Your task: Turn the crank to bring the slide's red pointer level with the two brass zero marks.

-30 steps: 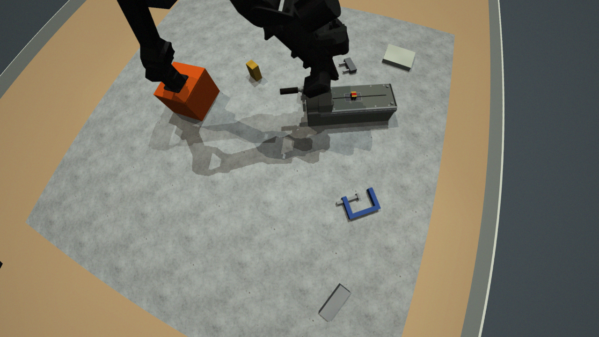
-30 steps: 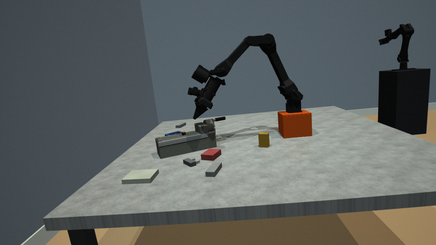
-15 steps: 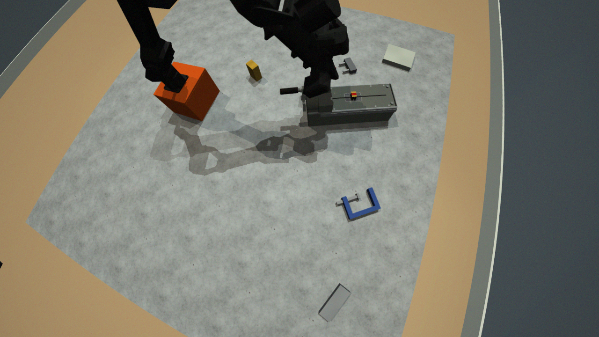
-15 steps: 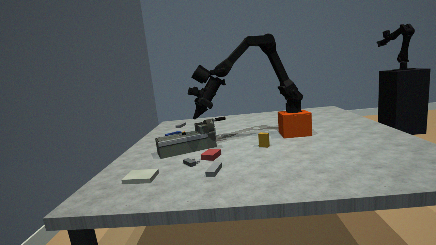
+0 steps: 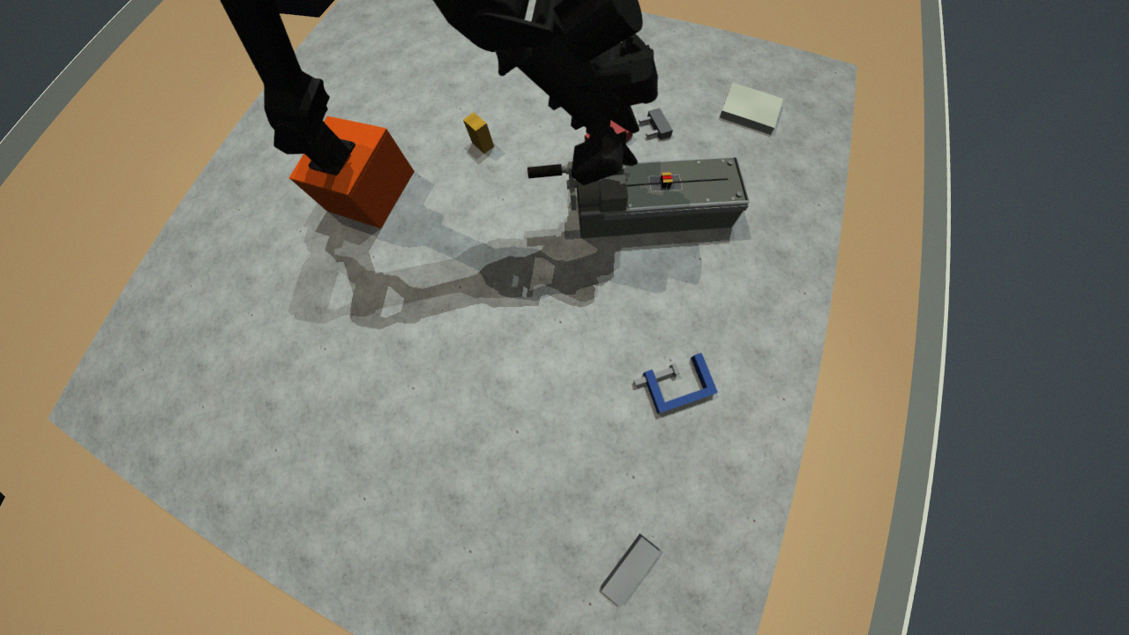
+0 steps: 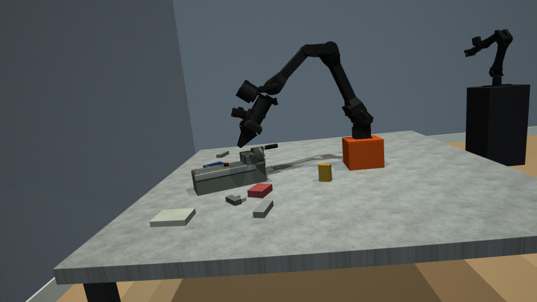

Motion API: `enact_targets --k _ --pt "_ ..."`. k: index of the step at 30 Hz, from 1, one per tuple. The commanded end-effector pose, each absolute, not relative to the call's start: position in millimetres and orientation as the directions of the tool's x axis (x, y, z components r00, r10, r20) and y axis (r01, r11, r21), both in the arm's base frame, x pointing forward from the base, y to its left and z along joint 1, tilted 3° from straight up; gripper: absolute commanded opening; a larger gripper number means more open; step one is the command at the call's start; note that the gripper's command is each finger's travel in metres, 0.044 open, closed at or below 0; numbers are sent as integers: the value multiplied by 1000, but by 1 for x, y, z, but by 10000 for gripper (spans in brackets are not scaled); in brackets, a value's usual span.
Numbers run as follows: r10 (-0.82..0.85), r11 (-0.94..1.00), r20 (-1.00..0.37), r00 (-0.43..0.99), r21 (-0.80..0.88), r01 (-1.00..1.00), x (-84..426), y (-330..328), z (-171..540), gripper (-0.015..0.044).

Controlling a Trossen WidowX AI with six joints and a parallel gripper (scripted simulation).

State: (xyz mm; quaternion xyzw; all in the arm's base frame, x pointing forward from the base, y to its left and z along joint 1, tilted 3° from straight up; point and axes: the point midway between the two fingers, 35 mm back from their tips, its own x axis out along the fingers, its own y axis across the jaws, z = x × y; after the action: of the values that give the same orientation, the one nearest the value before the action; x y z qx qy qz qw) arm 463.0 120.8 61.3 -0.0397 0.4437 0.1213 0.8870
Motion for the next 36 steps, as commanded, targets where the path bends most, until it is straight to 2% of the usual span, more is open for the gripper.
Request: enact_targets --k 1,4,5,22,36 --pt "179 967 -797 577 36 -250 463 121 61 367" --pt "179 967 -797 577 36 -250 463 121 61 440" --pt "179 967 -797 577 36 -250 463 121 61 440" --pt "179 967 -797 577 36 -250 463 121 61 0" --pt "180 967 -797 577 37 -250 463 121 61 0"
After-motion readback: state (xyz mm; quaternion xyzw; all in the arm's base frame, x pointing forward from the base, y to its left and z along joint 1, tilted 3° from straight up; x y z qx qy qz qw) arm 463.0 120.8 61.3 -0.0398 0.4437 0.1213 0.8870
